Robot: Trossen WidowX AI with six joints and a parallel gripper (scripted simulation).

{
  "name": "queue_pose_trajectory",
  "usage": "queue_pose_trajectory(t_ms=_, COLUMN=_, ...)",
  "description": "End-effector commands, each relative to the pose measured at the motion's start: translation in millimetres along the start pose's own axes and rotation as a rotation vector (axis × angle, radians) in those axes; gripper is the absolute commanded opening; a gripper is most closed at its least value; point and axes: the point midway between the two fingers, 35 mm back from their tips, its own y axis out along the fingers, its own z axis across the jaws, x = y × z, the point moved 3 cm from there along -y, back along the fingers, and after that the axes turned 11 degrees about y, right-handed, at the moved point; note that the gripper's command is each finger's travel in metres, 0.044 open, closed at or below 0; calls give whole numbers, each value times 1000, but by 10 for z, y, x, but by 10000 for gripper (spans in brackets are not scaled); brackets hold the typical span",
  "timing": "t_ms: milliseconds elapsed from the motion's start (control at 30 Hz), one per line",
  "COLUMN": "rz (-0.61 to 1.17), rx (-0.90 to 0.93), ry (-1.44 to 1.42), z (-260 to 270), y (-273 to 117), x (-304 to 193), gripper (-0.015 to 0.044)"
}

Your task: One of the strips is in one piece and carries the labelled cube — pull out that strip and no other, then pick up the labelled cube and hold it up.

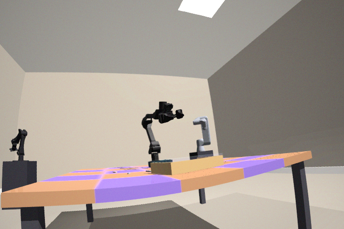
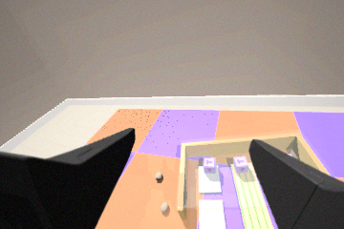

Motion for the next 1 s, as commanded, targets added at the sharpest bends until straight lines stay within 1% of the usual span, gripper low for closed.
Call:
queue_pose_trajectory(t_ms=0, rz=126, rx=-205, ry=-79, z=-509, y=-78, x=-414, gripper=400)
queue_pose_trajectory(t_ms=133, rz=249, rx=-354, ry=-137, z=-885, y=-207, x=-759, gripper=400)
queue_pose_trajectory(t_ms=667, rz=256, rx=-361, ry=-140, z=-903, y=-215, x=-776, gripper=400)
queue_pose_trajectory(t_ms=767, rz=323, rx=-377, ry=-148, z=-930, y=-126, x=-764, gripper=321)
queue_pose_trajectory(t_ms=967, rz=598, rx=-427, ry=-173, z=-1072, y=238, x=-783, gripper=164)
